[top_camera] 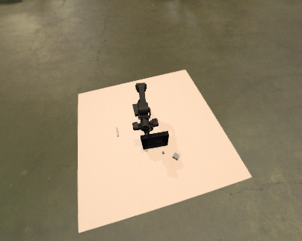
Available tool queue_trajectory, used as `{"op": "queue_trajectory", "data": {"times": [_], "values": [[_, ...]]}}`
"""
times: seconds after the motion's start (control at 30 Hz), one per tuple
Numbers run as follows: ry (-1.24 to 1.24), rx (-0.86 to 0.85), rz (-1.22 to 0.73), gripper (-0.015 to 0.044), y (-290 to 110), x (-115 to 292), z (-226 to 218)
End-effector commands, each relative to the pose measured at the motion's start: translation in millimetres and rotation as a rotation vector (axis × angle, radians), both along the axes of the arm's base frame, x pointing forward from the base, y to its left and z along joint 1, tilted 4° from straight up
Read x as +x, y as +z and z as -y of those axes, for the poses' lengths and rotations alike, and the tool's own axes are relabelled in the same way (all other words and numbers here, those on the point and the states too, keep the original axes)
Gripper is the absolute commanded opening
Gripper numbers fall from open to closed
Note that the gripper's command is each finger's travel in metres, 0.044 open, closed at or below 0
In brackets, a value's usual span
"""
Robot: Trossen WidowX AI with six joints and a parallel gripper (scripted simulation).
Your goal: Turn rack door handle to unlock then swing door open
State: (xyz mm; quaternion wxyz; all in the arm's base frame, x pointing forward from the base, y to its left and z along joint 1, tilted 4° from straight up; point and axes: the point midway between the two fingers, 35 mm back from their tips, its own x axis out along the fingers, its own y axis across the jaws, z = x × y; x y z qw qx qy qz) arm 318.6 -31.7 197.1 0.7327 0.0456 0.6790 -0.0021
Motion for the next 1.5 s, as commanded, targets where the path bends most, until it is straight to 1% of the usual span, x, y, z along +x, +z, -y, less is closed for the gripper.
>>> {"op": "queue_trajectory", "data": {"times": [0.0,0.63,0.87,1.3,1.47], "values": [[-0.005,0.0,-0.012,0.0284,-10,0,-1],[-0.007,-0.003,-0.03,0.0284,-39,-1,-3],[-0.007,-0.003,-0.03,0.01,-39,-1,-3],[-0.007,-0.003,-0.03,0.0013,-39,-1,-3],[-0.039,-0.001,-0.032,0.0012,-39,-1,-3]]}}
